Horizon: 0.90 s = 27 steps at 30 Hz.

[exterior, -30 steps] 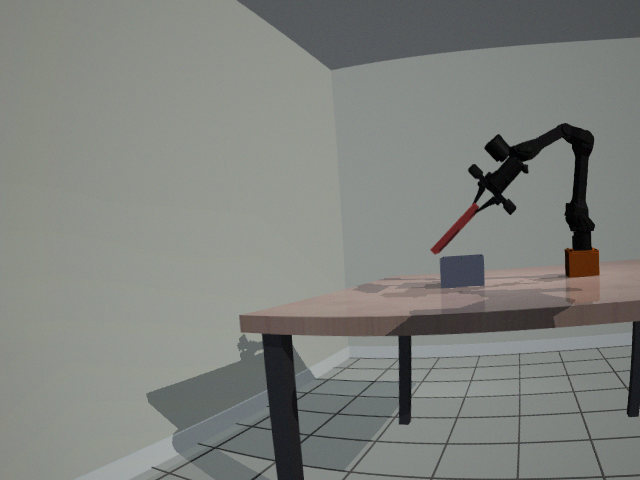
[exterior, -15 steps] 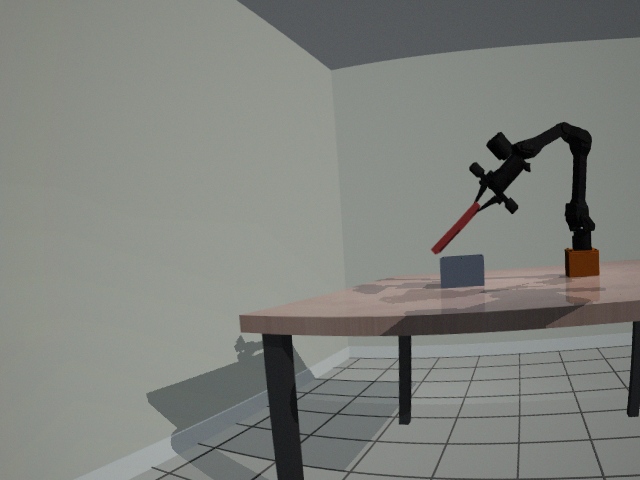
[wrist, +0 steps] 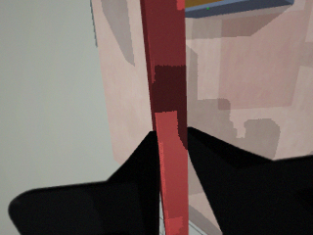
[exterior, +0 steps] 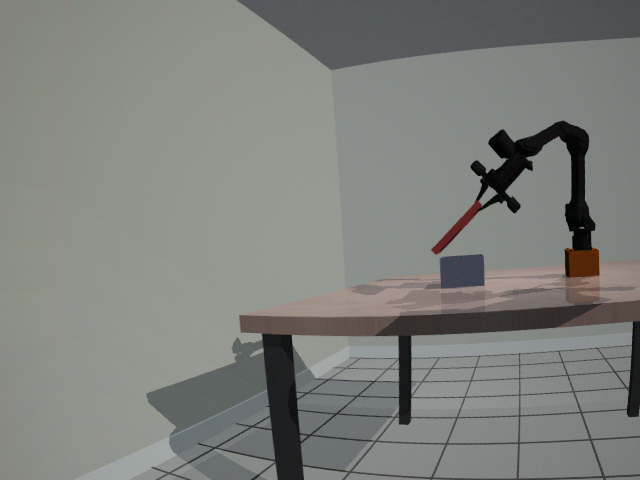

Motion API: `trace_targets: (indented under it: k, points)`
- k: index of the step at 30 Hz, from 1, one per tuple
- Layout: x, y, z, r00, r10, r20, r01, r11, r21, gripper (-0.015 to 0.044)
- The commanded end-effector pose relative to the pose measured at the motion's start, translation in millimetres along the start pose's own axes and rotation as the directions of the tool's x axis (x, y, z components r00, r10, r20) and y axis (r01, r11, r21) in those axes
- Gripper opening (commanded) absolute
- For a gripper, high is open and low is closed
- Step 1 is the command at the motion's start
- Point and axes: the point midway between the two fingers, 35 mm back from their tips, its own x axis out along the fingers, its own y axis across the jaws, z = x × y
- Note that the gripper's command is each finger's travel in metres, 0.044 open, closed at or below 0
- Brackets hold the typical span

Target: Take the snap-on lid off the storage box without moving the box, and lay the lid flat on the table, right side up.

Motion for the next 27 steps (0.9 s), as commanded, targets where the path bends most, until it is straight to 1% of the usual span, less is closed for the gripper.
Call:
trace_targets:
  k: [1, 27]
  points:
    - [-3.9, 6.7, -10.0, 1.0, 0.02, -0.002, -0.02, 1.0, 0.012, 0.0]
    - [-9.6, 2.8, -61.4, 1.0, 0.019, -0.005, -0.019, 1.0, 0.015, 0.0]
